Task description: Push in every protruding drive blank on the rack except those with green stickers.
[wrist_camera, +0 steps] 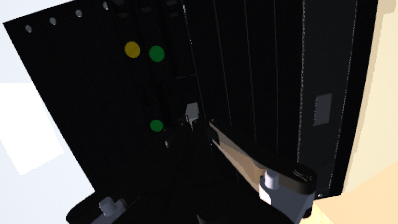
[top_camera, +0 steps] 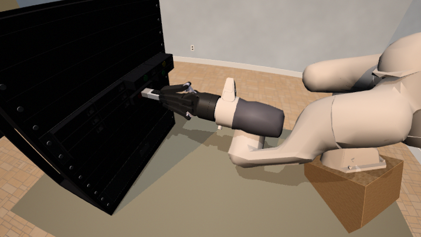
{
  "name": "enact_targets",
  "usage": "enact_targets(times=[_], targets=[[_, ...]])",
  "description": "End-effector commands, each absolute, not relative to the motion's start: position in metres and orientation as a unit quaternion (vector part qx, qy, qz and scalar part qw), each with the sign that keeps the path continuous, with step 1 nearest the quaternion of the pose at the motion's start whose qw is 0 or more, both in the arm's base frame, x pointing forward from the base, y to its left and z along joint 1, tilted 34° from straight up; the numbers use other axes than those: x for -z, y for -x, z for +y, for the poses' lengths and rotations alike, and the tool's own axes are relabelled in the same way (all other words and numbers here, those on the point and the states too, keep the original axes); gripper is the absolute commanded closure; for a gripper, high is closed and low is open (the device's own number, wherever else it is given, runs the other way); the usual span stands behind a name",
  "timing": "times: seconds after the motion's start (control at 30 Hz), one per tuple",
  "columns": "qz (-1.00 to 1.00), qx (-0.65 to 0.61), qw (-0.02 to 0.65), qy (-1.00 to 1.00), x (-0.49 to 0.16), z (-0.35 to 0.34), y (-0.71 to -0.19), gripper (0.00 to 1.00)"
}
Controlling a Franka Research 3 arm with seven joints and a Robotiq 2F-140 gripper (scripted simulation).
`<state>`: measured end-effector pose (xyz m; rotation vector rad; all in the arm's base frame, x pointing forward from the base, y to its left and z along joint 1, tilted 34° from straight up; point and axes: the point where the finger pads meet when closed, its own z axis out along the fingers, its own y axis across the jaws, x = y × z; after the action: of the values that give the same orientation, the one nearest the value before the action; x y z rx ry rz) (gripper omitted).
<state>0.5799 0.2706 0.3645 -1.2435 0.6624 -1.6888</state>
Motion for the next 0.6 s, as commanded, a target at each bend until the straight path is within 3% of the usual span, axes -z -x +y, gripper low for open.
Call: enact_targets(times=[0.0,0.57], targets=[[0.268,0.682,0.455,0.506,-0.3633,0.2738,-0.5815,1.00],[0.268,0.682,0.455,0.506,-0.3640,0.2740,-0.5845,1.00]])
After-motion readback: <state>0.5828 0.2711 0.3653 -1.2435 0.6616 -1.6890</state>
